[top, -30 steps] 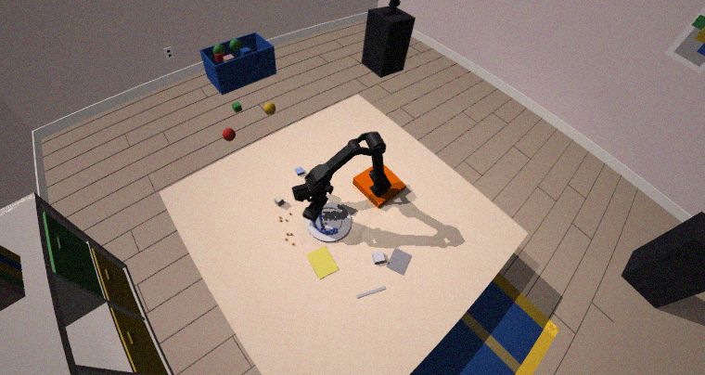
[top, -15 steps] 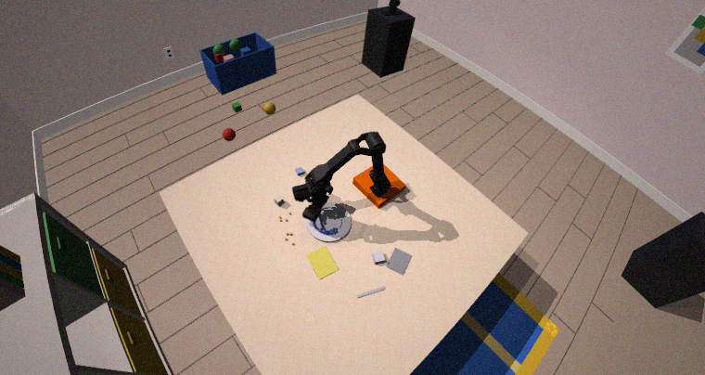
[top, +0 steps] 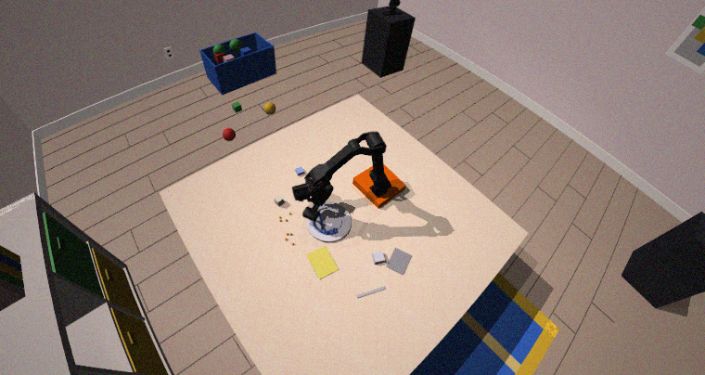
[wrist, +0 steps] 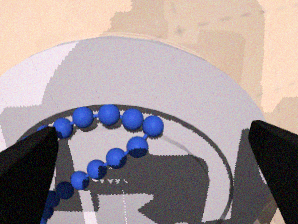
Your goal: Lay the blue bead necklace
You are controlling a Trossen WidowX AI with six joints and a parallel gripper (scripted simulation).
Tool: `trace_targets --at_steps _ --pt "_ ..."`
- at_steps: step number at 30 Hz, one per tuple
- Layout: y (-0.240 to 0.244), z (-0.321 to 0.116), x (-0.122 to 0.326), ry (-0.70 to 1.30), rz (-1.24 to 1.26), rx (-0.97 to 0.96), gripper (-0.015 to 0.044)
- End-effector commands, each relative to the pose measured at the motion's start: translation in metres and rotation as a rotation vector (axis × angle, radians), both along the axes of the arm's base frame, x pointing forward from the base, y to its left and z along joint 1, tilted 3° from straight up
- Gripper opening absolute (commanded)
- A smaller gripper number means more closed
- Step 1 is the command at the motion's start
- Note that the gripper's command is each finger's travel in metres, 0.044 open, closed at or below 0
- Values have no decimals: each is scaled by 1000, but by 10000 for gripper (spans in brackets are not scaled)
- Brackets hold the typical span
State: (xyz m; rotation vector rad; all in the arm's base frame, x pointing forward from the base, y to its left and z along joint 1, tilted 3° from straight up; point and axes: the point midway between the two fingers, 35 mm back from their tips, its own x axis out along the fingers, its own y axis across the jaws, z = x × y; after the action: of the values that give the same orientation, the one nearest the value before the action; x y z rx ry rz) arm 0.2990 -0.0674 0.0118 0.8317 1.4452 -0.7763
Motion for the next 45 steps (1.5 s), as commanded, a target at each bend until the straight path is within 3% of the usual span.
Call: trace_targets --at_steps 1,16,23,28,45 --pt "0 2 0 -2 7 -2 440" --pt "0 2 0 -2 7 -2 440" --pt "10 33 3 13 -356 -3 256" --pt "11 34 3 14 -368 -3 125" --pt "11 17 5 5 -362 -3 120"
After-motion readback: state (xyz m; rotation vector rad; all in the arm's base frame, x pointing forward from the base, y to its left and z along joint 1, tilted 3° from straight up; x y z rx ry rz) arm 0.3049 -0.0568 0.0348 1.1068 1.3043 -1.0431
